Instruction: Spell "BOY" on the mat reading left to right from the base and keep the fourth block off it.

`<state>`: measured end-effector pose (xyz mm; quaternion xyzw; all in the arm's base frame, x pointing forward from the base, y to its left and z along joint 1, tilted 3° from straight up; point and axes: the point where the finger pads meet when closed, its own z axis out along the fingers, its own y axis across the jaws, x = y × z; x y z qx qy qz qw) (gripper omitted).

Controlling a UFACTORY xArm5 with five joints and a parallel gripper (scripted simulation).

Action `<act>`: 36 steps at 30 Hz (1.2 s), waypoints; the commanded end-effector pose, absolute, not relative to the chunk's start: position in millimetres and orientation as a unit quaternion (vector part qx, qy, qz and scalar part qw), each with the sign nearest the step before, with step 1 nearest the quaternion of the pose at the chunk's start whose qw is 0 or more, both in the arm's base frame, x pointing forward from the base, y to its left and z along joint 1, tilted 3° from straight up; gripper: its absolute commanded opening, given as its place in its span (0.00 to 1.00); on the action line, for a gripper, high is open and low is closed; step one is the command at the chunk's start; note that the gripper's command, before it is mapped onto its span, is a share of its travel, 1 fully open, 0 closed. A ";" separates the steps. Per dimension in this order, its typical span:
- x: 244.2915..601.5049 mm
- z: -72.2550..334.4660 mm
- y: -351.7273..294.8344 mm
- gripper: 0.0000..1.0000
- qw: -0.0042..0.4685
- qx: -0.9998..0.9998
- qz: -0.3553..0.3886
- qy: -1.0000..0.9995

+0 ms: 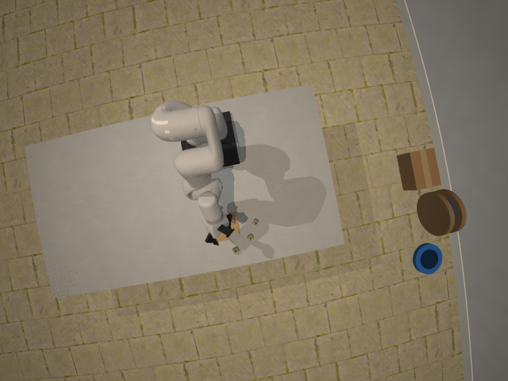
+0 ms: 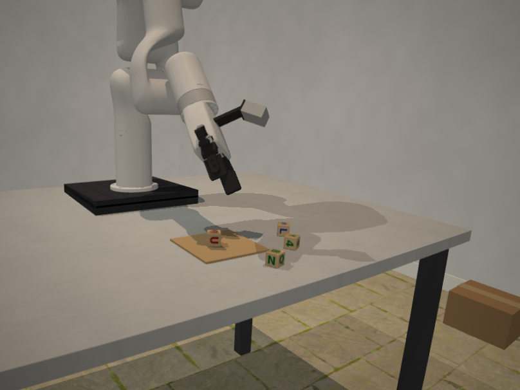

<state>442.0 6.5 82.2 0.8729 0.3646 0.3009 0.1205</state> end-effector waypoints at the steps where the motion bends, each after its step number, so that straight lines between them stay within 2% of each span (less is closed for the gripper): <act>1: 439.4 85.2 6.4 1.00 0.107 0.889 0.317 0.313; 36: 418.9 96.5 6.1 1.00 0.011 0.927 0.372 0.040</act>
